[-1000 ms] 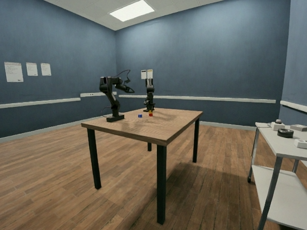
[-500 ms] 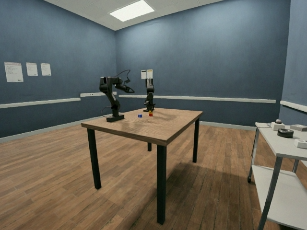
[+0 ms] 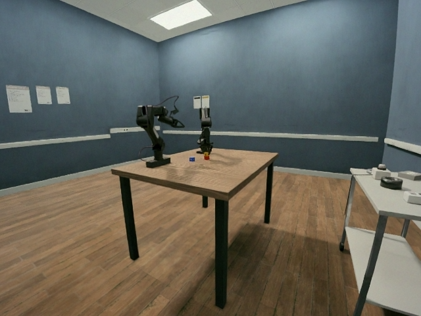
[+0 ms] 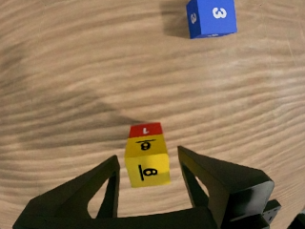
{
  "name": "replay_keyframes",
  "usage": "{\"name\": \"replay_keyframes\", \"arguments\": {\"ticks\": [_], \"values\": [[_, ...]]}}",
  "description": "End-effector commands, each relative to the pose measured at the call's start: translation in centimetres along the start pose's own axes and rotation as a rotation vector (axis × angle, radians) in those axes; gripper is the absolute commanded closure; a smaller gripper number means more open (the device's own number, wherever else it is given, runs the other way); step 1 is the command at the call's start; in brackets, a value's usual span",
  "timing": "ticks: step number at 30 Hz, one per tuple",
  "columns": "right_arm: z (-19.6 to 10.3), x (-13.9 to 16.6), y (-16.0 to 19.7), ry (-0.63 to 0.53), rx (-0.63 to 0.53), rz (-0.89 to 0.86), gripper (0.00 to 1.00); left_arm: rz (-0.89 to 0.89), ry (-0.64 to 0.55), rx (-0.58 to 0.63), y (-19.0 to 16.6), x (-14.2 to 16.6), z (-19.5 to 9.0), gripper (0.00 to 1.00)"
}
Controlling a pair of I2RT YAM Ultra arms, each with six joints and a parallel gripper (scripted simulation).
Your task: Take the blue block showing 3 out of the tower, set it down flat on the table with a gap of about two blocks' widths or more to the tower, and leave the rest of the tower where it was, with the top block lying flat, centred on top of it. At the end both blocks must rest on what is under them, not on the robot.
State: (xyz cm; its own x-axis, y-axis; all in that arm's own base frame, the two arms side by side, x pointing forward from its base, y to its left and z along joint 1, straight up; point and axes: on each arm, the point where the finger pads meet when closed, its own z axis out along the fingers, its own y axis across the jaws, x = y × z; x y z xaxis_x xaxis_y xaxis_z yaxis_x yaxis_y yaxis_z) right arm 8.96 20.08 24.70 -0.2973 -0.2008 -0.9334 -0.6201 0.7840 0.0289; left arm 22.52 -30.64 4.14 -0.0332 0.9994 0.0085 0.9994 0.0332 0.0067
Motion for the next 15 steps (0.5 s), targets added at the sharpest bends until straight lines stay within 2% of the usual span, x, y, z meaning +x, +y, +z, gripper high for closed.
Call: {"name": "replay_keyframes", "arguments": {"ticks": [1, 12, 14, 15], "values": [[-0.4, -1.1, 0.1, -0.022, 0.002, 0.015, 0.0, 0.007, -0.052, -0.033, 0.0, -1.0, -2.4, 0.44], [-0.4, -1.1, 0.1, -0.022, 0.002, 0.015, 0.0, 0.008, -0.058, -0.036, 0.2, -1.0, -4.4, 0.44], [-0.4, -1.1, 0.1, -0.022, 0.002, 0.015, 0.0, 0.017, -0.057, -0.038, 0.0, -1.2, -4.8, 0.22], [-0.4, -1.1, 0.1, -0.022, 0.002, 0.015, 0.0, 0.017, -0.057, -0.038, 0.0, -1.2, -4.8, 0.22]]}}
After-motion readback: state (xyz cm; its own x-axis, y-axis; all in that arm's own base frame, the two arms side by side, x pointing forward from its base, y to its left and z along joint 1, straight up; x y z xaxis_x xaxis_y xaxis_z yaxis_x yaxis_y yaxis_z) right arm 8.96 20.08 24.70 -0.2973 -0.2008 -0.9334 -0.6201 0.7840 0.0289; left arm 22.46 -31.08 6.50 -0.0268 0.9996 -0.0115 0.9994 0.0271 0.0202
